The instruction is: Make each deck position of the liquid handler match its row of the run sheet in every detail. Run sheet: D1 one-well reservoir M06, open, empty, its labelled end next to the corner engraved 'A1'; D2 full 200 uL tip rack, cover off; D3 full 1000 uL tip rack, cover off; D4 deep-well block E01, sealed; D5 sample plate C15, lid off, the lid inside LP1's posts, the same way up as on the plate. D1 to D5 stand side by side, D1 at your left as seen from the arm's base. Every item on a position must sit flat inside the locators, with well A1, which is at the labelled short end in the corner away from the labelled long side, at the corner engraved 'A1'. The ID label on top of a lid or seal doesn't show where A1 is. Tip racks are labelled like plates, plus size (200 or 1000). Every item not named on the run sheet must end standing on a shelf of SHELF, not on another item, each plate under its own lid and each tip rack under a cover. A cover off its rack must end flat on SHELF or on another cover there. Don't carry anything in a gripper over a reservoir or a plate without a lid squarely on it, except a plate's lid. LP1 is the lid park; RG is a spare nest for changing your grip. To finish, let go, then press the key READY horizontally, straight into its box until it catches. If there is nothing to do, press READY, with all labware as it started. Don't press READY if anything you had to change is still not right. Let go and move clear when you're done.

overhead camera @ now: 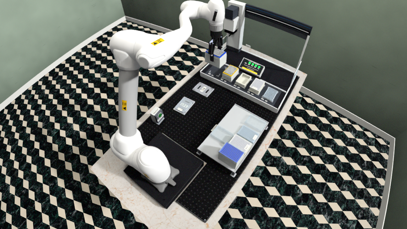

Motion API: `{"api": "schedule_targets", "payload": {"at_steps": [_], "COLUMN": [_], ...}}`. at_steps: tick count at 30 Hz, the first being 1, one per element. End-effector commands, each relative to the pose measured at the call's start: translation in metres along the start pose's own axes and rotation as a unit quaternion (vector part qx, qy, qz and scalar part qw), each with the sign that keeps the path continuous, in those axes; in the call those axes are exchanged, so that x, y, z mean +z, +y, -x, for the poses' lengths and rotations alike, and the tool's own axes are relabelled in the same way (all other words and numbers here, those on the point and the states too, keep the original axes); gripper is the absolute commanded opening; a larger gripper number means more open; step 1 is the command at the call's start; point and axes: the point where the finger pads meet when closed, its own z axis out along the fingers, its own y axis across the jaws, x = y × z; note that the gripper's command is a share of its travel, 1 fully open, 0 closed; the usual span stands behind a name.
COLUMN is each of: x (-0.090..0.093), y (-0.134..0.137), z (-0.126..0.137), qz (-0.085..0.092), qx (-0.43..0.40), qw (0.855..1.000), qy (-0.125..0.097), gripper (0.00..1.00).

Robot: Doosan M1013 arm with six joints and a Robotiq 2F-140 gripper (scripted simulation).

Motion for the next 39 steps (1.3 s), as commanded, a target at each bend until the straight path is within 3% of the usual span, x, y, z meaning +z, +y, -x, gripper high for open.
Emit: {"api": "schedule_targets", "payload": {"at_steps": [1, 15, 21, 39], "x": [-0.001, -0.001, -0.001, -0.001], "y": [0.000, 0.001, 0.001, 0.001], "z": [0.005, 0.076, 0.081, 0.161], "qz": [0.001, 0.001, 0.001, 0.001], "qx": [0.000, 0.000, 0.000, 0.001], "qw": [1.000, 1.000, 1.000, 1.000], "qy": [0.000, 0.000, 0.000, 0.000], "gripper": [0.10, 0.10, 0.10, 0.10]}}
